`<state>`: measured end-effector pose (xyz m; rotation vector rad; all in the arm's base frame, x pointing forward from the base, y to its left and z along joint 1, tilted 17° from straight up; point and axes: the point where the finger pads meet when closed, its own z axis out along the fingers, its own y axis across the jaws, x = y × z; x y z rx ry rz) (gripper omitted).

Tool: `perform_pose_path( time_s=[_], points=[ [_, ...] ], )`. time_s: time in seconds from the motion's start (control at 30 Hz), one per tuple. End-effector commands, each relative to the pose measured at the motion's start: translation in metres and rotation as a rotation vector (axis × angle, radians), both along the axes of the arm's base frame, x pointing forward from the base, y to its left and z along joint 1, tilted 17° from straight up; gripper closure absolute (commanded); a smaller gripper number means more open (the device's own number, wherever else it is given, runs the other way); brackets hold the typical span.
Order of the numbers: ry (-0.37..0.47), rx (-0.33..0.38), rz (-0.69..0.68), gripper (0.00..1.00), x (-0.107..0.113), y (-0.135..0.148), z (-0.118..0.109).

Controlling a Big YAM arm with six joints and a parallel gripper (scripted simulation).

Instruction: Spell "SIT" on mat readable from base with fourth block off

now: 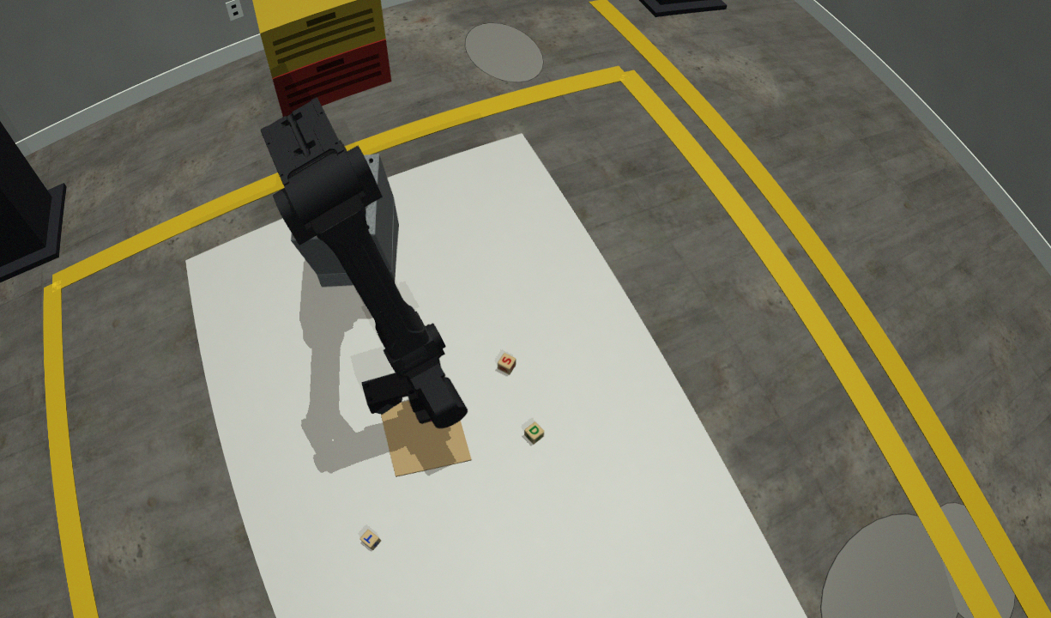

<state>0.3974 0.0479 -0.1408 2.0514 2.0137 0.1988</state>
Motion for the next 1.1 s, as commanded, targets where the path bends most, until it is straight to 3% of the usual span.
perform_pose_path(
  time_s=[0.0,0.37,0.57,1.07],
  points=[
    [-0.013,0.004,0.002,0.78,-0.004,0.006,0.024],
    [-0.020,0.003,0.001,0.78,-0.021,0.012,0.094],
    [0.018,-0.004,-0.001,0.78,-0.031,0.010,0.087],
    [0.006,-0.015,0.052,0.78,-0.023,0.012,0.090]
  ],
)
